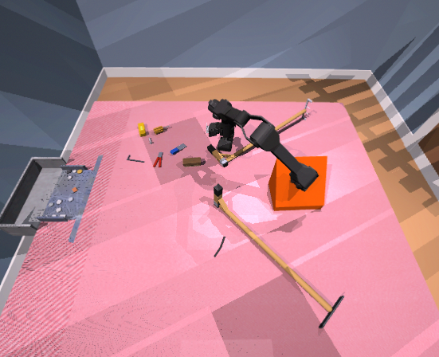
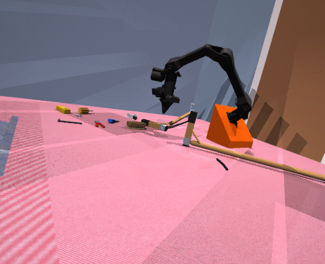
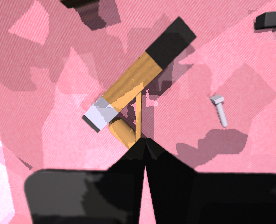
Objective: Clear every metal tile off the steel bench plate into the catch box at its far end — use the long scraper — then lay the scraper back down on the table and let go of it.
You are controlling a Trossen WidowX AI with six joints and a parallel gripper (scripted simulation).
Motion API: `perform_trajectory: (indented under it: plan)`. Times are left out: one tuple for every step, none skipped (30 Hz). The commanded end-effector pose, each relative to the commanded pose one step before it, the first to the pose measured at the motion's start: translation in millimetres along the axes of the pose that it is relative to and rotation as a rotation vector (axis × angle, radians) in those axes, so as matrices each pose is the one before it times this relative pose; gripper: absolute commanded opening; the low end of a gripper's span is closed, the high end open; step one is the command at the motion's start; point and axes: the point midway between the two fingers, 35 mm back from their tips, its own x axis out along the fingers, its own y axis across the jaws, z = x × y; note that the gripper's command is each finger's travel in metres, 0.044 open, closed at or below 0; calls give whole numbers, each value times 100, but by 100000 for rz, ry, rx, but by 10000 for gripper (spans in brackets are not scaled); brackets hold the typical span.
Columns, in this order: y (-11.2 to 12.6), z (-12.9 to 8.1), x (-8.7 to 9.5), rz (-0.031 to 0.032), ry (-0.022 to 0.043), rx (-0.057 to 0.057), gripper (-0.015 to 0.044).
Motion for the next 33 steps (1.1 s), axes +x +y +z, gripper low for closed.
perform_trajectory:
  plan:
    - [-878, -55, -22, -432, 83, -400, 0]
    - [-165, -29, 12, 12, 6, -8, 0]
    - [-165, -30, 13, 13, 7, -8, 0]
    - [-165, -31, 13, 14, 7, -8, 0]
    - [-165, -32, 14, 15, 7, -9, 0]
    - [-164, -33, 14, 16, 7, -9, 0]
    - [-164, -33, 15, 16, 7, -9, 0]
    - [-164, -34, 15, 17, 7, -10, 0]
    - [-164, -35, 15, 18, 8, -10, 0]
    - [-163, -36, 16, 19, 8, -10, 0]
    - [-163, -37, 16, 20, 8, -10, 0]
    - [-163, -38, 17, 20, 8, -11, 0]
    - [-163, -38, 17, 21, 8, -11, 0]
    - [695, 86, -55, 385, -99, 393, 0]
    - [-22, 30, -194, -72, -8, -32, 0]
    - [-36, 47, -324, -120, -12, -53, 0]
    - [-42, 53, -393, -144, -13, -64, 0]
    - [-39, 47, -393, -127, -10, -53, 0]
    - [-29, 41, -385, -65, -5, -14, 0]
    - [-27, 36, -386, -63, -4, -14, 0]
    - [-25, 32, -388, -61, -3, -14, 0]
    - [-23, 27, -389, -59, -1, -14, 0]
    - [-21, 22, -389, -54, 0, -11, 0]
    - [-16, 17, -387, -33, 2, 1, 0]
    - [-14, 12, -388, -29, 3, 2, 0]
    - [-11, 8, -389, -28, 4, 2, 0]
    - [-7, 3, -388, -10, 5, 11, 0]
    - [-4, -2, -387, 0, 6, 17, 0]
    - [-1, -6, -388, 2, 7, 16, 0]
    - [1, -11, -388, 4, 7, 16, 0]
    - [3, -16, -389, 6, 8, 16, 0]
    - [7, -20, -389, 14, 9, 20, 0]
    - [10, -25, -387, 25, 10, 25, 0]
